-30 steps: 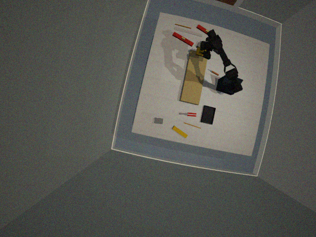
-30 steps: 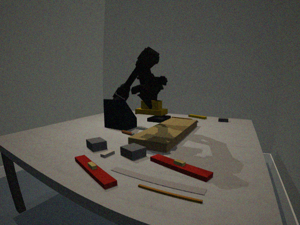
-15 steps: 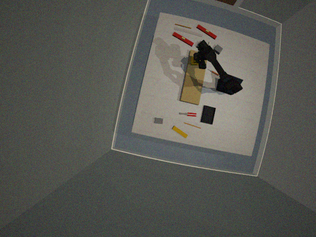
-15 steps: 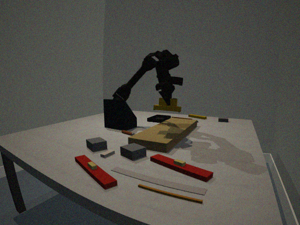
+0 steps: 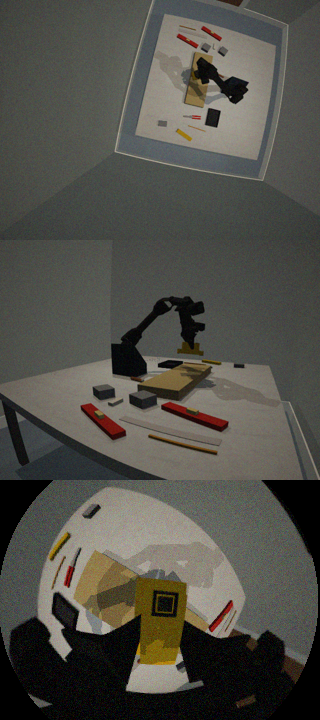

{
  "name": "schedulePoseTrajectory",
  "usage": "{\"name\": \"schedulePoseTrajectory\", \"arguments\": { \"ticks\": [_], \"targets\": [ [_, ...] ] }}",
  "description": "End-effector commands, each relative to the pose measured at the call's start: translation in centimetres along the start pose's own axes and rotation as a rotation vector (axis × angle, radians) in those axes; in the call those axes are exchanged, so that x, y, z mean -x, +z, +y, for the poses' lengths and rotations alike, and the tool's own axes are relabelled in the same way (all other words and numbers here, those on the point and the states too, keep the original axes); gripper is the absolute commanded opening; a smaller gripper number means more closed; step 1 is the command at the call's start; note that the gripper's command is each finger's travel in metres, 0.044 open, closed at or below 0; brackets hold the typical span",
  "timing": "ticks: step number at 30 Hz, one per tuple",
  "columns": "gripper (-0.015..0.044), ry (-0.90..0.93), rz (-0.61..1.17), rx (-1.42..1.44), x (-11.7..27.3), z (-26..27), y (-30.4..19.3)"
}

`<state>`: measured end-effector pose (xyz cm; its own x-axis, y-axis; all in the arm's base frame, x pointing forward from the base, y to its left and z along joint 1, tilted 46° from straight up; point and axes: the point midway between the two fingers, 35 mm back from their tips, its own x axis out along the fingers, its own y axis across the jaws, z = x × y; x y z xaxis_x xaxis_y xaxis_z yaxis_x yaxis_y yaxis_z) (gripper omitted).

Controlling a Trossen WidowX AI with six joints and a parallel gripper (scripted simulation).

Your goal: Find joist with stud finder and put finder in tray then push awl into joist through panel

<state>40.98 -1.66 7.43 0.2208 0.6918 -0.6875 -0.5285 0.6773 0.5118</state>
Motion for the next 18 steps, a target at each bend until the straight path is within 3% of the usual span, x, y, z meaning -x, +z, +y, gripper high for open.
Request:
{"name": "schedulePoseTrajectory", "arguments": {
  "ticks": [1, 18],
  "targets": [
    [0.0, 0.008, -0.005, 0.058, -0.1, 2.4, 1.0],
    [0.0, 0.063, -0.016, 0.336, -0.6, 14.4, 3.4]
  ]
}}
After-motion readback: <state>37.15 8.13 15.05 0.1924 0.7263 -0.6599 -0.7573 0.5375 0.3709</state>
